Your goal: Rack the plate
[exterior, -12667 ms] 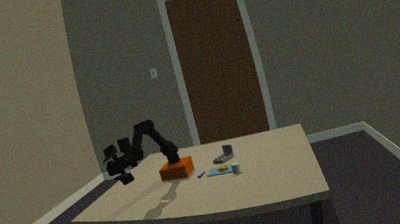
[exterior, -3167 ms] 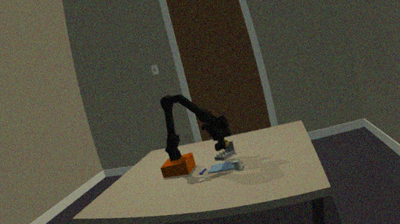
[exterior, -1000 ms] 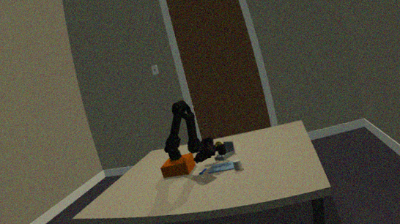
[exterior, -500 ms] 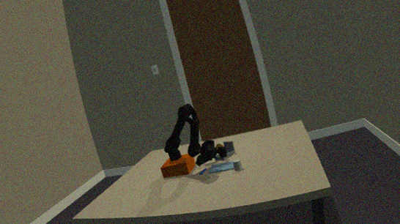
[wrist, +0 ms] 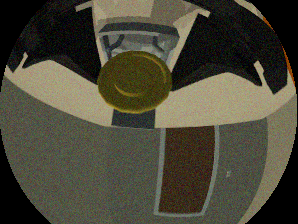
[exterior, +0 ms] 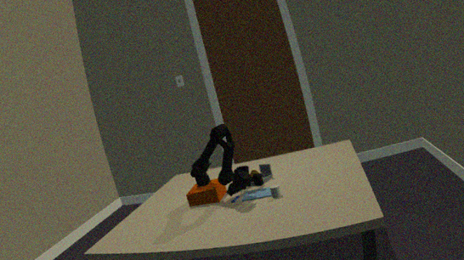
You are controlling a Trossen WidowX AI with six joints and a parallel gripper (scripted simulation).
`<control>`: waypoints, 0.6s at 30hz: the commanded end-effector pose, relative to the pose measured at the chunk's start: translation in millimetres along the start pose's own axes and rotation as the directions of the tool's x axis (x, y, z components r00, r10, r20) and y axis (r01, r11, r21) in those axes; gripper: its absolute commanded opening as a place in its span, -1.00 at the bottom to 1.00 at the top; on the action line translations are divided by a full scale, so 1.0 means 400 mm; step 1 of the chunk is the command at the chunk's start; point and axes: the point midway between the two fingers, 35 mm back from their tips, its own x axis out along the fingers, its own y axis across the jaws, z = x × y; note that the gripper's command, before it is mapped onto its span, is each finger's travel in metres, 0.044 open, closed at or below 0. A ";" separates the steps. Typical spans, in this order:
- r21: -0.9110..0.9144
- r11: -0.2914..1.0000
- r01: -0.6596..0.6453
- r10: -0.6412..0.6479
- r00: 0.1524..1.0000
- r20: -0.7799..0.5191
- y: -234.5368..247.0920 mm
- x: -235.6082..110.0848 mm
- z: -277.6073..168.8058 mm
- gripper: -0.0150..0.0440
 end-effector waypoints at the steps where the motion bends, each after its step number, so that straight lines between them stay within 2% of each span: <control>1: 0.001 1.000 0.000 0.000 1.000 0.000 0.000 0.000 0.003 -0.49; 4: 0.001 1.000 0.000 0.000 1.000 0.000 0.000 0.000 0.003 -0.49; 18: 0.000 1.000 0.000 0.000 1.000 0.000 0.000 0.000 0.000 0.75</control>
